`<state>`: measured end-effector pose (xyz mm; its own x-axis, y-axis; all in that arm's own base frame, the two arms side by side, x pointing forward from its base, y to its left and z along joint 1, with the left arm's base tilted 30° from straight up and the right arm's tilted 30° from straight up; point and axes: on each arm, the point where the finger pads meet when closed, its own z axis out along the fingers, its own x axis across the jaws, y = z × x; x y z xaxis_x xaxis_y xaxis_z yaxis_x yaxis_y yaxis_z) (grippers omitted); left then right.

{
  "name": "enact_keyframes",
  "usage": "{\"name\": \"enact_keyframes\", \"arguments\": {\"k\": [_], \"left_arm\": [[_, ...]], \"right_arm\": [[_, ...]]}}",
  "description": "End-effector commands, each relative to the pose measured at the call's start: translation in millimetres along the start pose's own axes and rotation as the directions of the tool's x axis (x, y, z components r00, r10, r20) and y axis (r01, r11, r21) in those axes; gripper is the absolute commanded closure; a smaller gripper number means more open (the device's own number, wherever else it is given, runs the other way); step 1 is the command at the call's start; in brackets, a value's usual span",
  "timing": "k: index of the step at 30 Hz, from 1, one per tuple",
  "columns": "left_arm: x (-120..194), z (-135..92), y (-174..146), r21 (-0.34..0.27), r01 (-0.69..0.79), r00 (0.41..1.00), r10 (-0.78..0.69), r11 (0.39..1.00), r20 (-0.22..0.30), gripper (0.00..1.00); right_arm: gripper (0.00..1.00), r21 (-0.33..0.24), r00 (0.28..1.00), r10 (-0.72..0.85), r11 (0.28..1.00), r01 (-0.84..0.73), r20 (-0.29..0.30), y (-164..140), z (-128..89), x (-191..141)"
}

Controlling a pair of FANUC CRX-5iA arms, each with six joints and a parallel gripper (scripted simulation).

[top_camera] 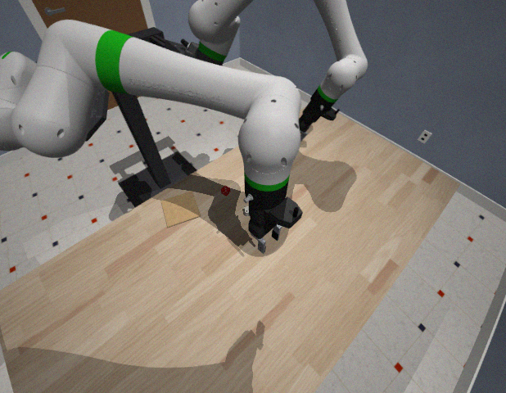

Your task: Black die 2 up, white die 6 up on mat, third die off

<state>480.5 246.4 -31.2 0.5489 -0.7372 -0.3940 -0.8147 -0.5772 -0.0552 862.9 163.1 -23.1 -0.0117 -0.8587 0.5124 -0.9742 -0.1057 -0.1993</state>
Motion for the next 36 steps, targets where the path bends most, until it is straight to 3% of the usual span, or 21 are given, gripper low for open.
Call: {"name": "enact_keyframes", "arguments": {"k": [1,9,23,30,36], "left_arm": [[-3,-2,-1,0.001,0.015,1.0,-0.015,1.0,-0.002,0.0],[-13,-5,-4,-0.003,0.07,0.998,-0.07,0.998,-0.005,0.0],[-57,-16,-15,-0.019,0.29,0.957,-0.29,0.957,-0.014,0.0],[-98,-27,-20,-0.035,0.479,0.877,-0.48,0.877,-0.017,0.0],[-142,-38,-22,-0.052,0.657,0.752,-0.659,0.752,-0.016,0.0]], "right_arm": [[0.0,0.003,1.0,0.0,1.0,0.0,0.001,-1,-2,0],[0.0,0.003,1.0,0.0,1.0,0.0,0.001,-1,-2,0],[0.0,0.003,1.0,0.0,1.0,0.0,0.001,-1,-2,0],[0.0,0.003,1.0,0.0,1.0,0.0,0.001,-1,-2,0],[0.0,0.003,1.0,0.0,1.0,0.0,0.001,-1,-2,0]]}}
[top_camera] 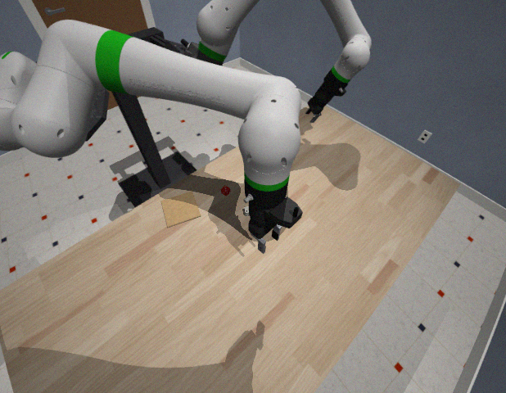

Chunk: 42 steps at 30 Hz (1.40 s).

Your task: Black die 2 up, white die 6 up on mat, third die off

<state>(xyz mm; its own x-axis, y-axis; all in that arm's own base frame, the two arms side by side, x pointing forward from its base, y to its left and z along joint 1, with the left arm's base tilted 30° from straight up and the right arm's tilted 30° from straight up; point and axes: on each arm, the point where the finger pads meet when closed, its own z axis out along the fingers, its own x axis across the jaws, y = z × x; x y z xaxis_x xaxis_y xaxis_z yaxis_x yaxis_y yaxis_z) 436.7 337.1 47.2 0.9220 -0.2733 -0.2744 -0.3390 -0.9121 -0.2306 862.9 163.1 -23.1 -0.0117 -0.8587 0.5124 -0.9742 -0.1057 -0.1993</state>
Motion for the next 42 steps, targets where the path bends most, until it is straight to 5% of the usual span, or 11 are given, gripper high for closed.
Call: {"name": "enact_keyframes", "arguments": {"k": [1,8,17,19,30,34,36,42], "left_arm": [[-16,-7,-12,-0.005,0.102,0.995,-0.102,0.995,-0.004,0.0],[-58,-23,-38,-0.021,0.347,0.938,-0.347,0.938,-0.009,0.0],[-134,-52,-71,-0.046,0.705,0.709,-0.705,0.708,-0.006,0.0],[-134,-52,-71,-0.046,0.705,0.709,-0.705,0.708,-0.006,0.0],[-236,-94,-93,-0.07,0.974,0.216,-0.976,0.214,0.012,0.0],[-273,-111,-95,-0.075,0.997,0.007,-1.0,0.005,0.02,0.0],[-273,-111,-95,-0.075,0.997,0.007,-1.0,0.005,0.02,0.0],[-325,-138,-92,-0.079,0.951,-0.299,-0.954,-0.3,0.032,0.0]], "right_arm": [[0.0,0.003,1.0,0.0,1.0,0.0,0.001,-1,-2,0],[0.0,0.003,1.0,0.0,1.0,0.0,0.001,-1,-2,0],[0.0,0.003,1.0,0.0,1.0,0.0,0.001,-1,-2,0],[0.0,0.003,1.0,0.0,1.0,0.0,0.001,-1,-2,0],[0.0,0.003,1.0,0.0,1.0,0.0,0.001,-1,-2,0],[0.0,0.003,1.0,0.0,1.0,0.0,0.001,-1,-2,0],[0.0,0.003,1.0,0.0,1.0,0.0,0.001,-1,-2,0],[0.0,0.003,1.0,0.0,1.0,0.0,0.001,-1,-2,0]]}}
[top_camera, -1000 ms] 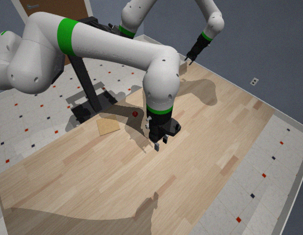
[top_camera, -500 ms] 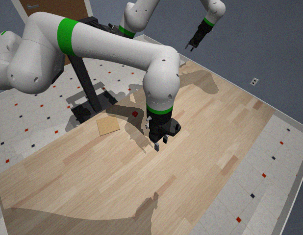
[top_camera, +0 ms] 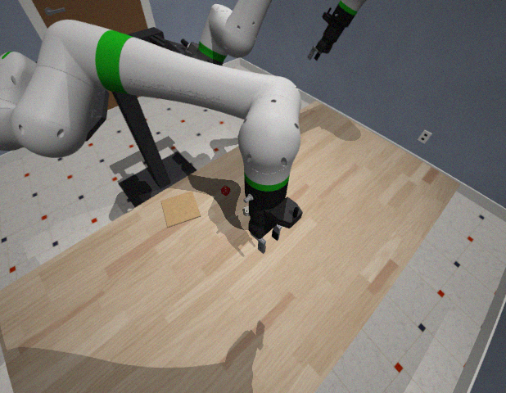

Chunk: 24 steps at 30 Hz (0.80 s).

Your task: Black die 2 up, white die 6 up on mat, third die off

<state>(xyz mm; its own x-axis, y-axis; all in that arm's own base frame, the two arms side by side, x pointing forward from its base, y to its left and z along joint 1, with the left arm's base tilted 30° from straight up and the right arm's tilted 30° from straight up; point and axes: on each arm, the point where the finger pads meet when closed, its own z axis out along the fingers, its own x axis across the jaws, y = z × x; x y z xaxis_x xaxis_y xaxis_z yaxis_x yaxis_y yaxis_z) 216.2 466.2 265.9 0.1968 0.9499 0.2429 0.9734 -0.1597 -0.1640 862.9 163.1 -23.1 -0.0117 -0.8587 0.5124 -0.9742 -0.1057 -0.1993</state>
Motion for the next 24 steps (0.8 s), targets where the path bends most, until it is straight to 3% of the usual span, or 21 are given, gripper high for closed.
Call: {"name": "enact_keyframes", "arguments": {"k": [1,9,11,24], "left_arm": [[2,-22,-33,-0.009,0.207,0.978,-0.207,0.978,-0.009,0.0],[-3,-63,-90,-0.033,0.561,0.827,-0.561,0.827,-0.021,0.0],[-3,-63,-90,-0.033,0.561,0.827,-0.561,0.827,-0.021,0.0],[-23,-123,-156,-0.08,0.9,0.427,-0.904,0.428,-0.027,0.0]], "right_arm": [[0.0,0.003,1.0,0.0,1.0,0.0,0.001,-1,-2,0],[0.0,0.003,1.0,0.0,1.0,0.0,0.001,-1,-2,0],[0.0,0.003,1.0,0.0,1.0,0.0,0.001,-1,-2,0],[0.0,0.003,1.0,0.0,1.0,0.0,0.001,-1,-2,0]]}}
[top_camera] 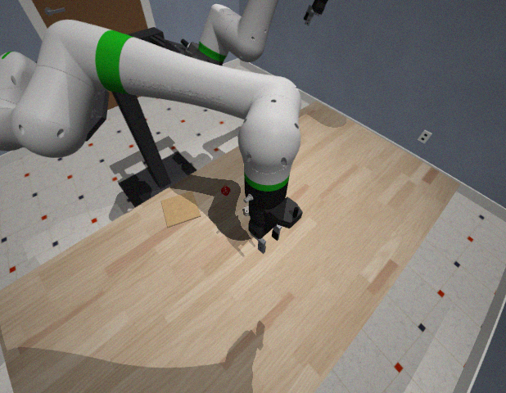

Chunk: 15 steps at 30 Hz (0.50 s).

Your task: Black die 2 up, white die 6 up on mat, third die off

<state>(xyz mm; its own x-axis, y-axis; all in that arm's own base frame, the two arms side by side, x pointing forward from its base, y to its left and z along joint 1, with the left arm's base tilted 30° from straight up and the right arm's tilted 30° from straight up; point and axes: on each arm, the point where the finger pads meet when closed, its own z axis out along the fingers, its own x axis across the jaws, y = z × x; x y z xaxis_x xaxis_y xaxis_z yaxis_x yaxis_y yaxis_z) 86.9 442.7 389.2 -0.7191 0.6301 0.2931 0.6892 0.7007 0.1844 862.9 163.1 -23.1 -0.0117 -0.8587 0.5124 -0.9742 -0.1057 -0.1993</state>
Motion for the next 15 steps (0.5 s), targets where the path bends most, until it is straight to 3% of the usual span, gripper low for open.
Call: {"name": "enact_keyframes", "arguments": {"k": [1,6,15], "left_arm": [[12,-19,-14,-0.012,0.149,0.989,-0.149,0.989,-0.01,0.0],[18,-31,-23,-0.021,0.245,0.969,-0.245,0.969,-0.015,0.0],[30,-60,-44,-0.049,0.467,0.883,-0.469,0.883,-0.025,0.0]], "right_arm": [[0.0,0.003,1.0,0.0,1.0,0.0,0.001,-1,-2,0],[0.0,0.003,1.0,0.0,1.0,0.0,0.001,-1,-2,0],[0.0,0.003,1.0,0.0,1.0,0.0,0.001,-1,-2,0]]}}
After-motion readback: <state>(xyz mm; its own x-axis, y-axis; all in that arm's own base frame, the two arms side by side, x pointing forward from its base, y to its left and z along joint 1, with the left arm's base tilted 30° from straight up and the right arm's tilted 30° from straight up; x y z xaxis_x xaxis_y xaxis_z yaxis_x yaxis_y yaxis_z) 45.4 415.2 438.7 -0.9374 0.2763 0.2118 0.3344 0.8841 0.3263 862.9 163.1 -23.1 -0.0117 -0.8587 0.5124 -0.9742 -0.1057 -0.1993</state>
